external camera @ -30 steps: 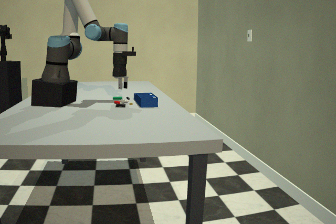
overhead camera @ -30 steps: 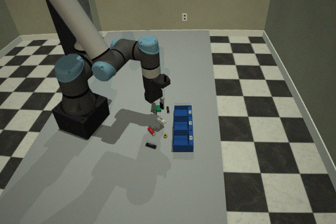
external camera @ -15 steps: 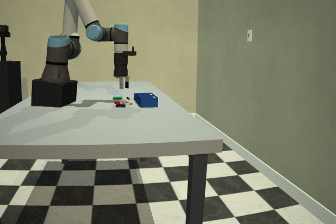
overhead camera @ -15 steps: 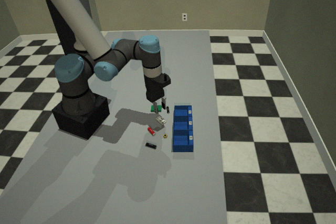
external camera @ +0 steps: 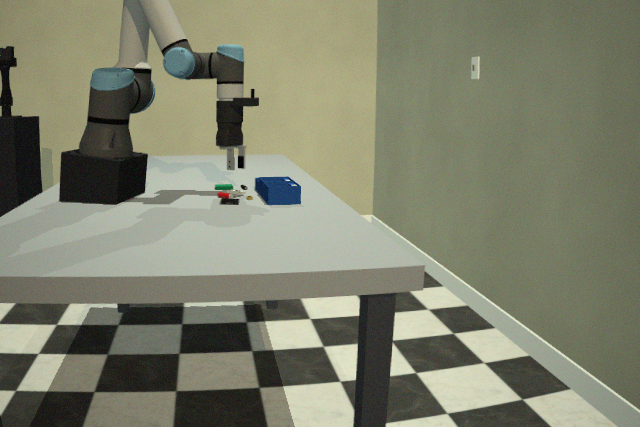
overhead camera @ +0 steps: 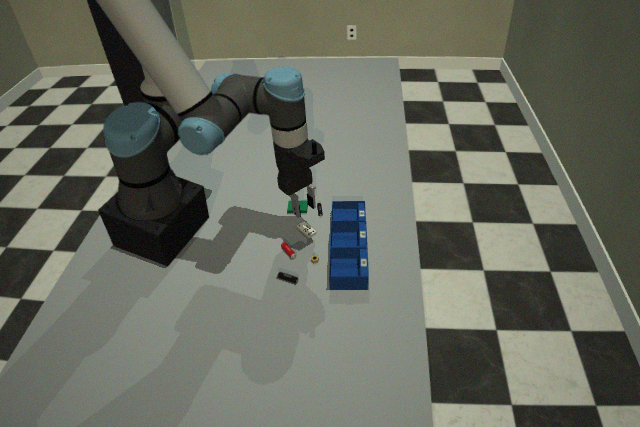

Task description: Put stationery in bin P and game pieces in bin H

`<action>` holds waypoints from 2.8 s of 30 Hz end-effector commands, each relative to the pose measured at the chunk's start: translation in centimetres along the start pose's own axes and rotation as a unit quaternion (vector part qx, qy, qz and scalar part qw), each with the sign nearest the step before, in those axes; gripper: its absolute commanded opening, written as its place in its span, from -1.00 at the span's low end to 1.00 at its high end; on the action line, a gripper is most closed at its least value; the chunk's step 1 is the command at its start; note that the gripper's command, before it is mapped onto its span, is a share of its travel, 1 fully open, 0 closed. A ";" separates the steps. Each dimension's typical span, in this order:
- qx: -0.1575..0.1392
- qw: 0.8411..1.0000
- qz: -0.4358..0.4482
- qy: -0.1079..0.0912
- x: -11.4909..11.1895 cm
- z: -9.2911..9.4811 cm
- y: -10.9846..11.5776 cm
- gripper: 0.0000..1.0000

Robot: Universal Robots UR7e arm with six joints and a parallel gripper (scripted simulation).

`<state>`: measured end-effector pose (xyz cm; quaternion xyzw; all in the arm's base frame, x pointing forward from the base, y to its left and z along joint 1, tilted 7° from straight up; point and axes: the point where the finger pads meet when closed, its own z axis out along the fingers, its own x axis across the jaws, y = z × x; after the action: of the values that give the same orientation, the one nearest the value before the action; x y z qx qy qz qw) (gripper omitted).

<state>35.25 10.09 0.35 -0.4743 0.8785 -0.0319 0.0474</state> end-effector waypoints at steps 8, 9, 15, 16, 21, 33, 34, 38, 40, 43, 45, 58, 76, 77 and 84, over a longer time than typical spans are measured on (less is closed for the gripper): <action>0.001 1.000 -0.001 0.000 0.0 -0.1 0.1 0.57; -0.001 1.000 -0.001 0.001 0.0 0.5 0.3 0.57; -0.001 1.000 -0.001 0.001 0.1 2.5 0.4 0.57; -0.001 1.000 -0.001 0.001 0.1 2.5 0.4 0.57; -0.001 1.000 0.000 0.001 0.0 4.5 0.1 0.57; 0.002 1.000 0.000 -0.001 -0.3 5.4 -0.6 0.57; 0.001 1.000 0.000 -0.001 -0.3 5.6 -0.5 0.57; -0.001 1.000 0.000 0.001 0.0 6.2 -0.1 0.57; -0.001 1.000 0.000 0.001 0.0 6.5 -0.1 0.57; -0.001 1.000 0.000 0.001 0.1 6.8 0.0 0.57; -0.001 1.000 0.000 0.001 0.1 6.8 0.1 0.57; 0.001 1.000 -0.001 0.000 0.0 6.6 -0.1 -0.02; 0.001 1.000 -0.001 0.000 0.0 6.6 -0.1 -0.02; 0.001 1.000 -0.001 0.000 0.0 6.6 -0.1 -0.02; 0.001 1.000 -0.001 0.000 0.0 6.6 -0.1 -0.02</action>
<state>36.10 10.03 -6.23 -0.4749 0.8781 -0.0325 0.0483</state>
